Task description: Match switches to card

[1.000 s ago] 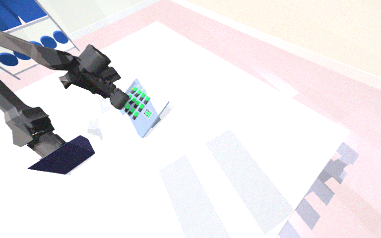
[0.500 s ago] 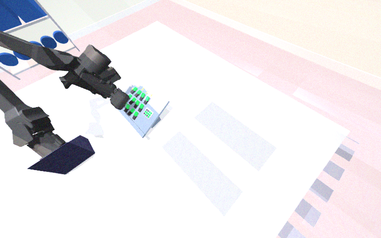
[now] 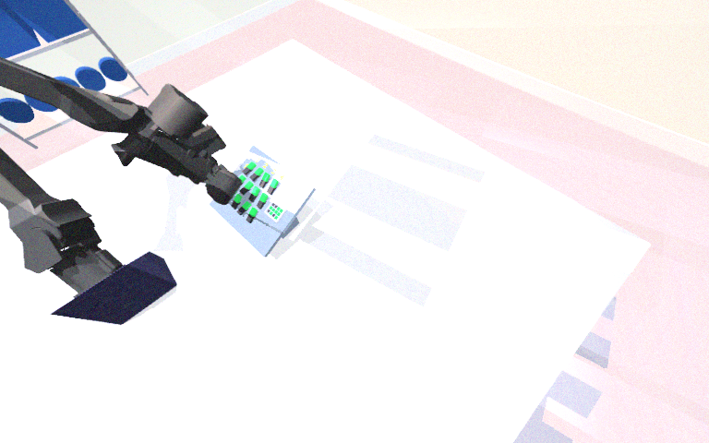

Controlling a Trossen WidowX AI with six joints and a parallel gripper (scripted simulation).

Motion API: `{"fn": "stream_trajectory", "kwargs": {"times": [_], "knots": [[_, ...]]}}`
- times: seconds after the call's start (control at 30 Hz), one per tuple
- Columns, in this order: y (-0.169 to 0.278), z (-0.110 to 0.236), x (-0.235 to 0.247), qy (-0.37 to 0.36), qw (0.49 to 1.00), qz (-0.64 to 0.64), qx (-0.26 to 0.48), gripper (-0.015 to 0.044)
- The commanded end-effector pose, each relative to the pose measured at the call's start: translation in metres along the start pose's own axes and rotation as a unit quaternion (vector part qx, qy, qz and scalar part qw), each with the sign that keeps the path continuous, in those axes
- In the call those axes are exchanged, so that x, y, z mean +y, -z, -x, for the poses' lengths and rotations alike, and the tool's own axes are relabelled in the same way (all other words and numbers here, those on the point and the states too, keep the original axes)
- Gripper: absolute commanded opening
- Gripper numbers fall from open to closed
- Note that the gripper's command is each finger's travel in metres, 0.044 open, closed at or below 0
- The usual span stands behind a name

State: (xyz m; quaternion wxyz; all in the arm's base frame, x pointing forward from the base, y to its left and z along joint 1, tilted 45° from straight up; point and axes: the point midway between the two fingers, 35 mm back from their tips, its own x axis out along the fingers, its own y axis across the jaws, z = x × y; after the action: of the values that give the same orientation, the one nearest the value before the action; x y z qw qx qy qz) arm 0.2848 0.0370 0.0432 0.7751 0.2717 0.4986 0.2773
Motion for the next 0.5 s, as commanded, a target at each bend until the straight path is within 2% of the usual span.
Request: {"fn": "stream_trajectory", "kwargs": {"times": [0.0,0.47], "knots": [[0.0001,-0.001,-0.0007,0.001,1.0,-0.001,0.0,0.0],[0.0002,-0.0029,-0.0007,0.001,1.0,-0.001,0.0,0.0]]}}
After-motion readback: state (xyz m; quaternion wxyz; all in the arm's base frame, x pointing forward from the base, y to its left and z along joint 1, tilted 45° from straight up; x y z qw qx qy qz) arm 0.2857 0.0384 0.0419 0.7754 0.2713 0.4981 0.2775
